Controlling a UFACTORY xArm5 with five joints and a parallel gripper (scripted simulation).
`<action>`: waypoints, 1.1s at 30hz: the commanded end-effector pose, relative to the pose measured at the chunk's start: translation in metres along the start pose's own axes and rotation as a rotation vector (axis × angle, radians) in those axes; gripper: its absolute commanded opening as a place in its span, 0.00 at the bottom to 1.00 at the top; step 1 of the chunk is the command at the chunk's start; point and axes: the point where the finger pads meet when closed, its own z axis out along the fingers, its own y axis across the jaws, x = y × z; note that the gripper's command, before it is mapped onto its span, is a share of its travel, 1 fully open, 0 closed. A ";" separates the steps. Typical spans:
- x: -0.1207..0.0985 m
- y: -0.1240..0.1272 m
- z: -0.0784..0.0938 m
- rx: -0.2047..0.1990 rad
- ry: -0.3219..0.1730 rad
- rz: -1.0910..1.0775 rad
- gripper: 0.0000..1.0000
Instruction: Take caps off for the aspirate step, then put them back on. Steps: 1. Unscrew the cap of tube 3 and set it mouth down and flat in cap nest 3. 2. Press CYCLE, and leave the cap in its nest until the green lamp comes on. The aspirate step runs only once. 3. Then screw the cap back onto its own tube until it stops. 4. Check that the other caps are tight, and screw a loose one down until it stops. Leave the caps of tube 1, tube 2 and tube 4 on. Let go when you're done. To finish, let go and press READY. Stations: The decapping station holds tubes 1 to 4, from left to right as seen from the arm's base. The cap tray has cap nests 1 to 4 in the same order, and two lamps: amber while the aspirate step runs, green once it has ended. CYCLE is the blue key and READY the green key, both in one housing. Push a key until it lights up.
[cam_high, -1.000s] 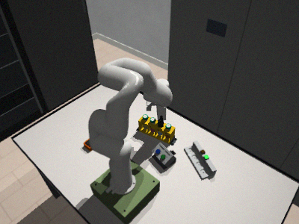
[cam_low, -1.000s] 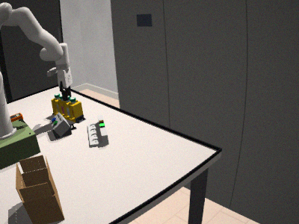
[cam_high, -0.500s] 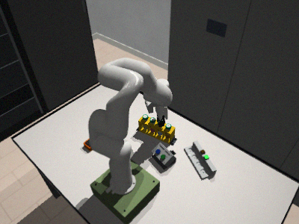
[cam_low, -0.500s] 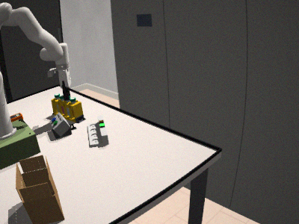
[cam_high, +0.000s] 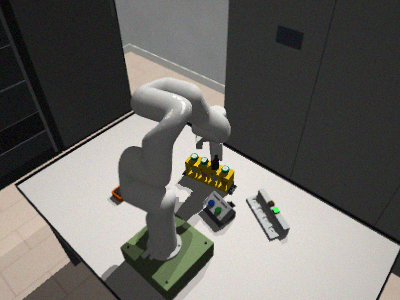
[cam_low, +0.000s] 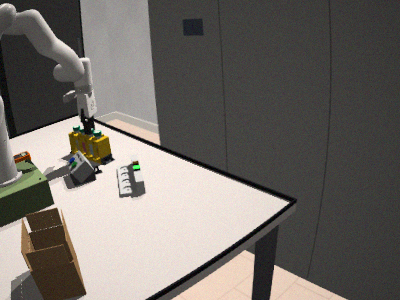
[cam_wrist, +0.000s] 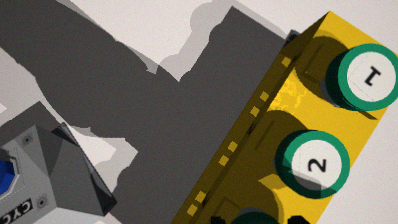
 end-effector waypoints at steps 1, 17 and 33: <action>-0.001 0.001 -0.001 -0.001 -0.004 0.238 0.00; -0.001 0.001 0.000 -0.003 -0.004 0.938 0.00; -0.001 0.001 0.000 -0.004 -0.004 1.359 0.00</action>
